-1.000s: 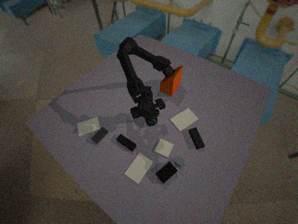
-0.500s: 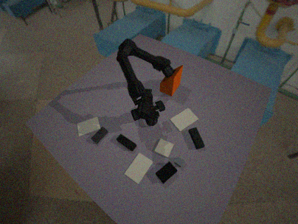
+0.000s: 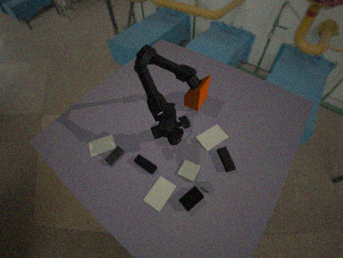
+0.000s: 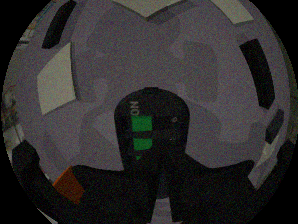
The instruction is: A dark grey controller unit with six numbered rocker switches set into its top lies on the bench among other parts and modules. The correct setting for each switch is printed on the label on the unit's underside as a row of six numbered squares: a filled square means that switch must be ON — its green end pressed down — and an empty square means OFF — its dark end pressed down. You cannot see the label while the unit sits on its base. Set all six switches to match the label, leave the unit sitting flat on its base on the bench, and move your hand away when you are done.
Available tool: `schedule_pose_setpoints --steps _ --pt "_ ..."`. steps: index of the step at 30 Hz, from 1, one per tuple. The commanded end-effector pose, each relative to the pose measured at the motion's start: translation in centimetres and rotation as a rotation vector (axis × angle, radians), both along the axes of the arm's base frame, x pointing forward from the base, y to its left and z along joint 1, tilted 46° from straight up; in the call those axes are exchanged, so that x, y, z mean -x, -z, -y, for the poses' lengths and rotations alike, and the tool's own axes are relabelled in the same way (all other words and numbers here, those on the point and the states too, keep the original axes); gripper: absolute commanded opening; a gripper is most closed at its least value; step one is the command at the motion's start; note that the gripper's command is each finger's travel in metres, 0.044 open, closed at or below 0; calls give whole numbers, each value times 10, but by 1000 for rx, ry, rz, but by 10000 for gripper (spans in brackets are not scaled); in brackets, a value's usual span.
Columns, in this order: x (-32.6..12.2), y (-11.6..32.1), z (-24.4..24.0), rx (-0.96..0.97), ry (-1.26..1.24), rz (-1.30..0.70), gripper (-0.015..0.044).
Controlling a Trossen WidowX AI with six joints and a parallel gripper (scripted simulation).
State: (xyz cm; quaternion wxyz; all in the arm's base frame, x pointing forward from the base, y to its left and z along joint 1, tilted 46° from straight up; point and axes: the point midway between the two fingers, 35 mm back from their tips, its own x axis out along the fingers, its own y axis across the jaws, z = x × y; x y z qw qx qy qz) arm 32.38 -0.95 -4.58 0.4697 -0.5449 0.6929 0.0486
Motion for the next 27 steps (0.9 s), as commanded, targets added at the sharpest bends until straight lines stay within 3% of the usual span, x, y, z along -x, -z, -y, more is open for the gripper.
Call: schedule_pose_setpoints --steps 1,5,15,27 --pt "0 -7 -7 -1 -1 -1 0" --pt "2 -31 -32 1 -5 -4 0" --pt "30 -44 -20 1 -4 -6 0" --pt "29 -46 -21 1 -4 -6 0"
